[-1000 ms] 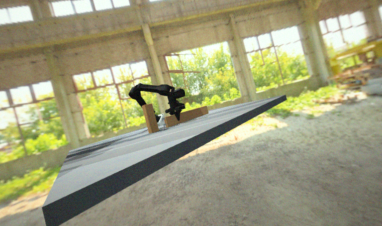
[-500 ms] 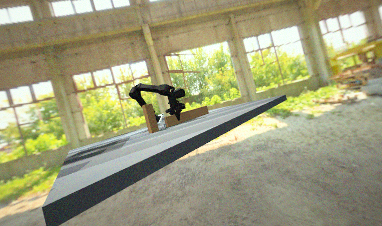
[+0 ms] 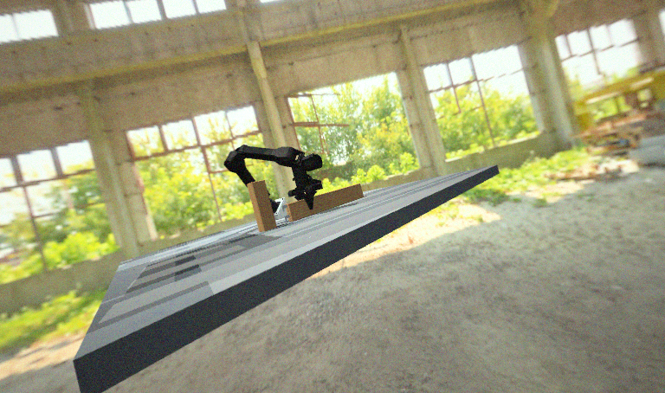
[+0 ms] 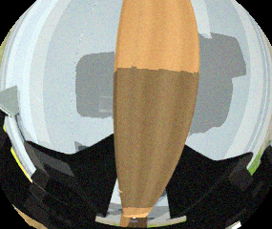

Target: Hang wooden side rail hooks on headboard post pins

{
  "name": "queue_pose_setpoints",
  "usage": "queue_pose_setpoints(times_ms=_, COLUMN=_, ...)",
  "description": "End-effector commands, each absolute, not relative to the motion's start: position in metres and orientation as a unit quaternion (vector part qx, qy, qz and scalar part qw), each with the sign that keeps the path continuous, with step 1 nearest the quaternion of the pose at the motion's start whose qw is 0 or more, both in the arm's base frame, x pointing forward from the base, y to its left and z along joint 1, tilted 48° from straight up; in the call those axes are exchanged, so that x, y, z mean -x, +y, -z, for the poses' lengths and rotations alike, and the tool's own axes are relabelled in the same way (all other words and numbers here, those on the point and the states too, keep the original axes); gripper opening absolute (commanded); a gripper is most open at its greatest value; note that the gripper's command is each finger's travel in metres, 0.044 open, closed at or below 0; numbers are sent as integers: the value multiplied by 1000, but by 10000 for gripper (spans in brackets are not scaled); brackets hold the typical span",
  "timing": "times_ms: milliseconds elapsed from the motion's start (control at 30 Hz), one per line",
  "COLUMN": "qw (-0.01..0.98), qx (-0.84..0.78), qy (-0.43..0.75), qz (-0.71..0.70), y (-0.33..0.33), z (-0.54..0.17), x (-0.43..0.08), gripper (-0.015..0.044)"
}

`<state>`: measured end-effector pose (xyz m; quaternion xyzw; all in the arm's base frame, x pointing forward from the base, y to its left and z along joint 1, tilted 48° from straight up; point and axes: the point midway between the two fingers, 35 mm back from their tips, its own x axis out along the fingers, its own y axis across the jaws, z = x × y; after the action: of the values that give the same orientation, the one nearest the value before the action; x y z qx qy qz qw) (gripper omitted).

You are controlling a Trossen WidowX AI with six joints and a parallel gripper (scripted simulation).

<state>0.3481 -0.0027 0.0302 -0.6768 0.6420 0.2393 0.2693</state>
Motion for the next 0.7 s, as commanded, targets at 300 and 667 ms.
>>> queue_pose_setpoints(times_ms=300, qw=277, qx=676, qy=641, qz=-233, y=0, z=-33, x=-349, gripper=0)
queue_pose_setpoints(times_ms=667, qw=277, qx=676, qy=641, qz=-233, y=1, z=-34, x=-349, gripper=0)
